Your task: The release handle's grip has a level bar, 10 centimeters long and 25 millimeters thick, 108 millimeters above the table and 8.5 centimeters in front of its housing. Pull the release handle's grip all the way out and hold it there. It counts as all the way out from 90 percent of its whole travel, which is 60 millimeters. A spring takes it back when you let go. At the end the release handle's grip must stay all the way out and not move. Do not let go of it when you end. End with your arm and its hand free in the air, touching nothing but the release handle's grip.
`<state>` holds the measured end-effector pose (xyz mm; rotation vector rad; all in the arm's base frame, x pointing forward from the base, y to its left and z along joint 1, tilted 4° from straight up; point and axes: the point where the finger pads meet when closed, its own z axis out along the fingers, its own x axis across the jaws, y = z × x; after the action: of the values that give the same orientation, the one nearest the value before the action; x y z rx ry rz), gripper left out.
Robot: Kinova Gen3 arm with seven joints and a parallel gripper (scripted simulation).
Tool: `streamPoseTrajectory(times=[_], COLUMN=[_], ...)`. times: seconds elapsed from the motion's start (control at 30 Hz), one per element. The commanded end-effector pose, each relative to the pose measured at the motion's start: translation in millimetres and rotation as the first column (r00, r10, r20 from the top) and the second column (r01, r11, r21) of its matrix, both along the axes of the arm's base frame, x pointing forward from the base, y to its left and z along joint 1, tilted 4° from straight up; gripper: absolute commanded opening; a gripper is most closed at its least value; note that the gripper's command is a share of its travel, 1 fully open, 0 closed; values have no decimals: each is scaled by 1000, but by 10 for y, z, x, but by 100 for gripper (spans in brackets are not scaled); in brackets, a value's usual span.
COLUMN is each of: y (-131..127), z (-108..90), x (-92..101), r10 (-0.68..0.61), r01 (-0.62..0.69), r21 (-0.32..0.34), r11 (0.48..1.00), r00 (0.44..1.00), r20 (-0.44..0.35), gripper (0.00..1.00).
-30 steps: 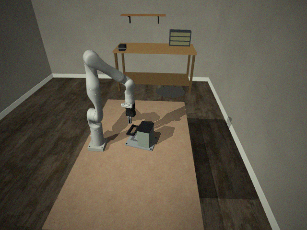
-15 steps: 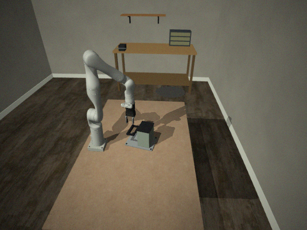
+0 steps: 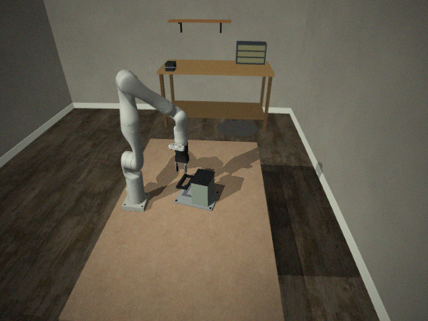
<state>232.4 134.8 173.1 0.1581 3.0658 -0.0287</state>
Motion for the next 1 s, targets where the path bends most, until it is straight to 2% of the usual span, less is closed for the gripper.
streamPoseTrajectory(times=[0.0, 0.43, 0.97], y=[2, 2, -2], z=[2, -18, -151], x=[2, 3, 9], r10=[0, 0, 0], r01=[0, 0, 0], r21=[1, 1, 1], r11=[1000, 1000, 1000], r00=[1000, 1000, 1000], r20=[1, 1, 1], gripper=[95, 95, 95])
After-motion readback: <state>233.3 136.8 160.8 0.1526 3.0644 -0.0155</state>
